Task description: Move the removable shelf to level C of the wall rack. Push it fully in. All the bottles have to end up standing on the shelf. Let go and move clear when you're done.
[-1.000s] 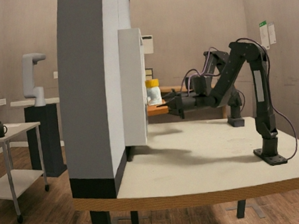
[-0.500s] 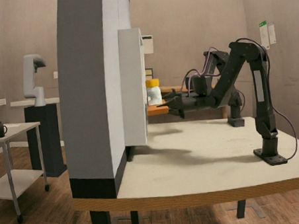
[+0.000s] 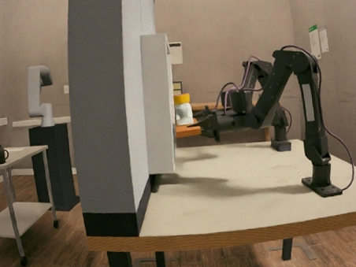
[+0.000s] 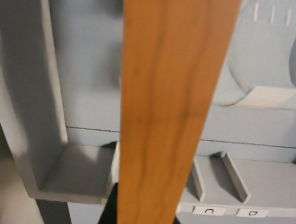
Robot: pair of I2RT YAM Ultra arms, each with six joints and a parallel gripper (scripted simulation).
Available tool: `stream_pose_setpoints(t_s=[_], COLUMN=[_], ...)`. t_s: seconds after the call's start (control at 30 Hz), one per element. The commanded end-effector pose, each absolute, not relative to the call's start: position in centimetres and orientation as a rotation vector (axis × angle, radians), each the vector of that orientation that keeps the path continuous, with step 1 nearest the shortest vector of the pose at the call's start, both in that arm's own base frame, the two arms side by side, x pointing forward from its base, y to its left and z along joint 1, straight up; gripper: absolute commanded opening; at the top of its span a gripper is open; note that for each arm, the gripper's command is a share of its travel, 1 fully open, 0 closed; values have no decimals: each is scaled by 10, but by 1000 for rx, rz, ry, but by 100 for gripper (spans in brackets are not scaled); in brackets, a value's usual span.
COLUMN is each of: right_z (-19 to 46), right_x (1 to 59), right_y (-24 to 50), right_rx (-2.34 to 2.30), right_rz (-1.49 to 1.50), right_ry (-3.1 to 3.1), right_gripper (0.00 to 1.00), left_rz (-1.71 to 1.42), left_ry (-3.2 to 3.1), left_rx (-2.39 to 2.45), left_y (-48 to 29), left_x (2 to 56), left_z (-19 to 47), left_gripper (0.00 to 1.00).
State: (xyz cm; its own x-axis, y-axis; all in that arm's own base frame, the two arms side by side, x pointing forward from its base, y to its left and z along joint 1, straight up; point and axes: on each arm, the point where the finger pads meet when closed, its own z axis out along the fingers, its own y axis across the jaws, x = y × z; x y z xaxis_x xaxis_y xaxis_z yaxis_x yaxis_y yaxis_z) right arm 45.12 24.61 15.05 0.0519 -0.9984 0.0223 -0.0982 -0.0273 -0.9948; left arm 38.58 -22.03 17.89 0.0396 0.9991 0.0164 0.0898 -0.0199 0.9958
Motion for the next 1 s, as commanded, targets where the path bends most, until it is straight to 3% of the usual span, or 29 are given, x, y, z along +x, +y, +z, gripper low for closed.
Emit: stream_pose_setpoints(t_s=[0.0,0.97], right_z=[186,176], right_x=[450,450], right_y=[246,246], right_rx=[-1230,-1230], right_rz=[-1176,-1176], right_ry=[1176,1176], right_gripper=[0,0], left_rz=[1179,1179], left_ry=[1179,1179], left_rx=[1228,1228], left_y=[-222,-222], left_x=[384,384], left_z=[210,201], left_gripper=[0,0])
